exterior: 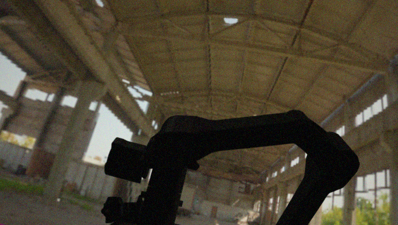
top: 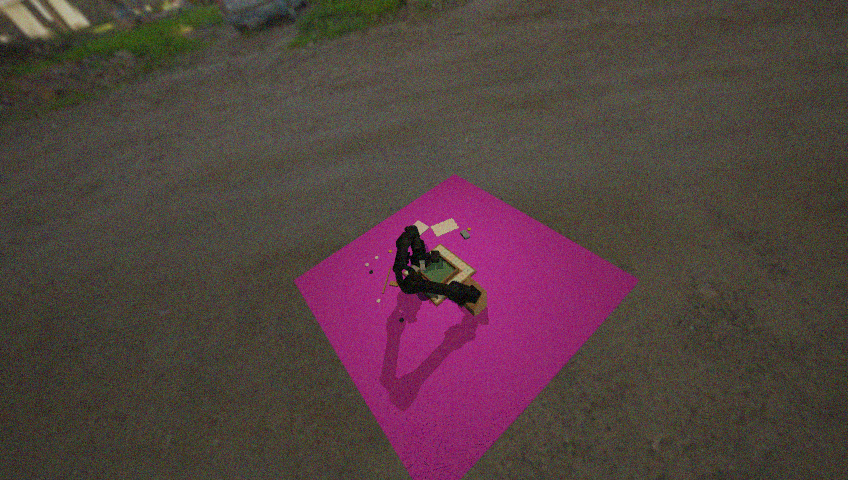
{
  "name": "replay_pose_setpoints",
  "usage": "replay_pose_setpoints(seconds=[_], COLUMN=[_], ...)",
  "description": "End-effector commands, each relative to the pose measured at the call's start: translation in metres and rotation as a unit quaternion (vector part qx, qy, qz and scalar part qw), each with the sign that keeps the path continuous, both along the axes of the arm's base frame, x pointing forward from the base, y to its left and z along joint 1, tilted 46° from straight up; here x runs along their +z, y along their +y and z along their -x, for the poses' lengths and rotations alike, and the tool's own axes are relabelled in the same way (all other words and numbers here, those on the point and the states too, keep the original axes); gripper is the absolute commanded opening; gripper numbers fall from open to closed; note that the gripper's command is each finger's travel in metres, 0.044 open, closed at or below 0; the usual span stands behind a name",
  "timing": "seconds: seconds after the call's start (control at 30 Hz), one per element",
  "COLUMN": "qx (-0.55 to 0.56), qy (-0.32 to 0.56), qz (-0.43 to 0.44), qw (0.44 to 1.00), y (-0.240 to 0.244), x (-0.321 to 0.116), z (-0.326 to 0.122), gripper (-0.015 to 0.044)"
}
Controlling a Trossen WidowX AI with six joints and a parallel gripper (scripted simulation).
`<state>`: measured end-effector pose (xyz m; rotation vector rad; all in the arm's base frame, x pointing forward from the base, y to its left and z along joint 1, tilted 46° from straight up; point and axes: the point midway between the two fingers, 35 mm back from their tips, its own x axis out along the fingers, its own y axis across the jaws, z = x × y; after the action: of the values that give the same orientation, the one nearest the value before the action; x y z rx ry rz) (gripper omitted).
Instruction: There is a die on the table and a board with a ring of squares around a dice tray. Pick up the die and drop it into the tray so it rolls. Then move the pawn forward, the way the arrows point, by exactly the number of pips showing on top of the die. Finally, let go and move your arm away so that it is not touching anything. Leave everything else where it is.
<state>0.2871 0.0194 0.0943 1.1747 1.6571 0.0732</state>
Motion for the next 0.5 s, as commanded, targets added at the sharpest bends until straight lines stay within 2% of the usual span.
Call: replay_pose_setpoints(seconds=[0.0, 0.47], qx=[-0.04, -0.206], qy=[0.046, 0.216], qz=[-0.001, -0.009], qw=[0.998, 0.954], y=[-0.006, -0.028], x=[-0.012, -0.05], z=[0.003, 0.009], gripper=[0.0, 0.0])
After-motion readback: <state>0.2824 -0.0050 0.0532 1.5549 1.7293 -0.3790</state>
